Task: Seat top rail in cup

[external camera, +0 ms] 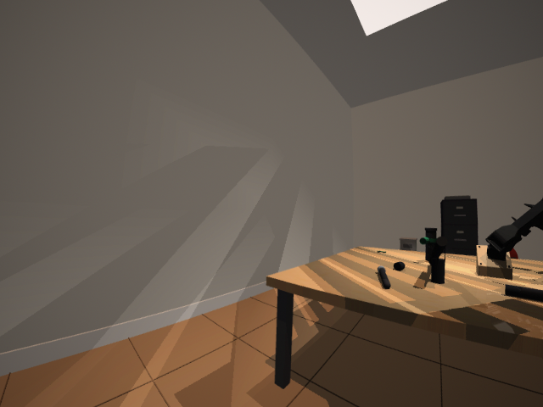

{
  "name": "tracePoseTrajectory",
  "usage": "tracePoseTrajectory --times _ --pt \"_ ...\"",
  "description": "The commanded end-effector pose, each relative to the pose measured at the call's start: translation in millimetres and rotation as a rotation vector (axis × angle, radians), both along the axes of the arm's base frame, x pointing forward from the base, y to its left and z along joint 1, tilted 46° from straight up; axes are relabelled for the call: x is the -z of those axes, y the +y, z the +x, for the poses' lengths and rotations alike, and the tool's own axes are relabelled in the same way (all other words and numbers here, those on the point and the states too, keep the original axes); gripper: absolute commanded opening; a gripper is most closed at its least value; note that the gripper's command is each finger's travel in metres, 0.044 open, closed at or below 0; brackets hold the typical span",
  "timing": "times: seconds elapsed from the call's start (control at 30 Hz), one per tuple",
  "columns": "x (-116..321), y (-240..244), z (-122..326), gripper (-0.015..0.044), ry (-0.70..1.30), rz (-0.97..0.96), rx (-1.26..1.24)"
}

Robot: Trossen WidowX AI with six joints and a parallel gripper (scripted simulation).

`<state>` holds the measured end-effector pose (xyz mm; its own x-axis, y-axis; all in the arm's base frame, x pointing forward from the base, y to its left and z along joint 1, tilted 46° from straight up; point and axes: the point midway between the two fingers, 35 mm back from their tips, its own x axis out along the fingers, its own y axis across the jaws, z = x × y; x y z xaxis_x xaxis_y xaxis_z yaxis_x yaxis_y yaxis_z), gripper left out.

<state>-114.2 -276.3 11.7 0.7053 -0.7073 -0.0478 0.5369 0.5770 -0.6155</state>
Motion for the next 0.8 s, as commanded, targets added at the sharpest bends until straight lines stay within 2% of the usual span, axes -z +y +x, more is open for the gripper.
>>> tracePoseTrajectory --times 0.0,0.1,0.3,0.43,0.77 --pt "0.0 -0.2 1.1 0.0426 0.021 -0.015 -0.012" --pt "-6.2 -8.0 25.5 0.0440 0.251 -0.224 -0.170" --pt "-29.2 -19.8 103.1 0.0440 0.642 -0.852 -0.534" --pt "-41.5 -15.7 128.3 0.0440 0.722 -1.062 -0.623" --pt "-59.0 -1.2 195.7 0.0440 0.847 -1.781 -0.841"
